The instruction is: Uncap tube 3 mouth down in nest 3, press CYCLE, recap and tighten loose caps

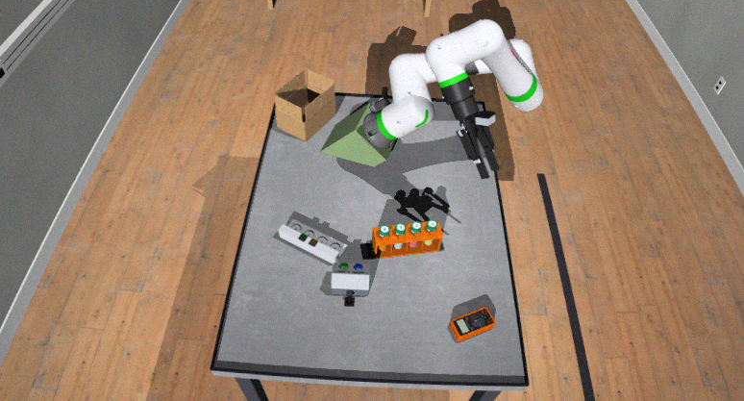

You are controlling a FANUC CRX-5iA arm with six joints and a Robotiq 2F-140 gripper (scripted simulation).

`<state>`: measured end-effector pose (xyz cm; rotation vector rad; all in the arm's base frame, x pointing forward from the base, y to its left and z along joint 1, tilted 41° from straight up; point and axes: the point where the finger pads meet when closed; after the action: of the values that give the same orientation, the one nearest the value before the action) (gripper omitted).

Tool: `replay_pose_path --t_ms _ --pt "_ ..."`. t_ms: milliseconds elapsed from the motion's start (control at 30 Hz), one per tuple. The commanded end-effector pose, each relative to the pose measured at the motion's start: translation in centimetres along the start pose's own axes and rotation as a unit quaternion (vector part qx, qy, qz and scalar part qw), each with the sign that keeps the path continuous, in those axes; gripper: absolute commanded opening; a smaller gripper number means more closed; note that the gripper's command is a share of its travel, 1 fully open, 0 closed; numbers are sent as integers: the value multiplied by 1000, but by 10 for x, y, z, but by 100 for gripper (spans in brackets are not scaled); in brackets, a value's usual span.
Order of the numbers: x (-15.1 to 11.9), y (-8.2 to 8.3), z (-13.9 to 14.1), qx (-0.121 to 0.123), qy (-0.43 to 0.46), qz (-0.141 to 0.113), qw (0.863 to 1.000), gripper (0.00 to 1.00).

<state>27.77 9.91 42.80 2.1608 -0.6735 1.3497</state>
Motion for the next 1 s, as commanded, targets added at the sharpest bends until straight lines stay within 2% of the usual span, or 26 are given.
replay_pose_path --t_ms 0,667,833,967 --pt "0 0 0 0 0 0 1000 41" --pt "0 0 0 0 0 0 1000 41" --pt "-2 11 24 -5 -74 -7 997 41" --pt "-3 16 36 -8 -140 -15 990 41"
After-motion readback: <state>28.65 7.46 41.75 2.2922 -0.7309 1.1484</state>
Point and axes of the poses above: the point where the finger pads meet when closed, its own y axis back along the fingers, its own z axis across the jaws, x = y × z, and after that the axes turned 13 degrees about -y, right-handed
